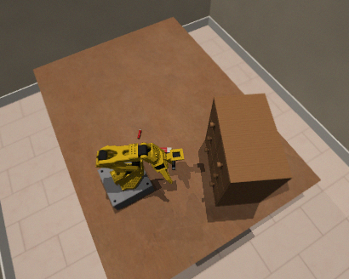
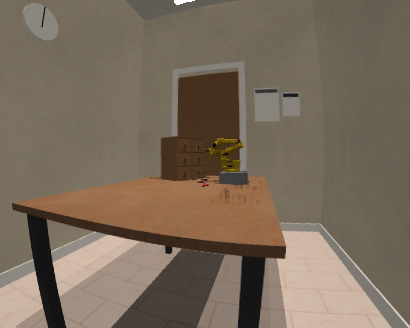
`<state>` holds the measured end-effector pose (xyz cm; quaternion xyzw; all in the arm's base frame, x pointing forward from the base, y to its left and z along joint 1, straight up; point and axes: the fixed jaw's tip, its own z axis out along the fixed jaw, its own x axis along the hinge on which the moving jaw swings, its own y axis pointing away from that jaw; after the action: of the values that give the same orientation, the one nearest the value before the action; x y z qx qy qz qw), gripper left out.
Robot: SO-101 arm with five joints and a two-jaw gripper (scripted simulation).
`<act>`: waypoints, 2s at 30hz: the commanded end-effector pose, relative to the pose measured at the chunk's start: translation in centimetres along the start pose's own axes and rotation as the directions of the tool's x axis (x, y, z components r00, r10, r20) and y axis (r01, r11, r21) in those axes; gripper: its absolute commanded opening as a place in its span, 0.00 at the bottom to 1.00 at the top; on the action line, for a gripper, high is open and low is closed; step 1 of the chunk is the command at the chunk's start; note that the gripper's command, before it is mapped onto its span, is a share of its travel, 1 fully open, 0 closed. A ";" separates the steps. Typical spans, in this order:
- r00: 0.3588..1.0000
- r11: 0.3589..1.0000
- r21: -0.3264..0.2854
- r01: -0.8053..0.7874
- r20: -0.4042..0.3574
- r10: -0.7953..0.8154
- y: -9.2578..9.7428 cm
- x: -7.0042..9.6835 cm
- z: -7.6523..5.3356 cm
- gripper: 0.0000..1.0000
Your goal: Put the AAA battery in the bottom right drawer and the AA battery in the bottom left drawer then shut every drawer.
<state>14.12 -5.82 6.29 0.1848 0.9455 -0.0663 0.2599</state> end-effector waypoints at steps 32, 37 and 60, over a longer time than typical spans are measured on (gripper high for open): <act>0.985 0.997 0.035 -0.076 0.159 0.069 -1.3 -2.8 3.2 0.45; 0.975 0.995 0.042 -0.091 0.205 0.080 -1.7 -3.4 3.9 0.43; 0.912 0.986 0.070 -0.154 0.393 0.115 -3.2 -5.0 6.0 0.38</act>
<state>19.68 -11.31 4.20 0.2354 0.8656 -0.1266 0.4234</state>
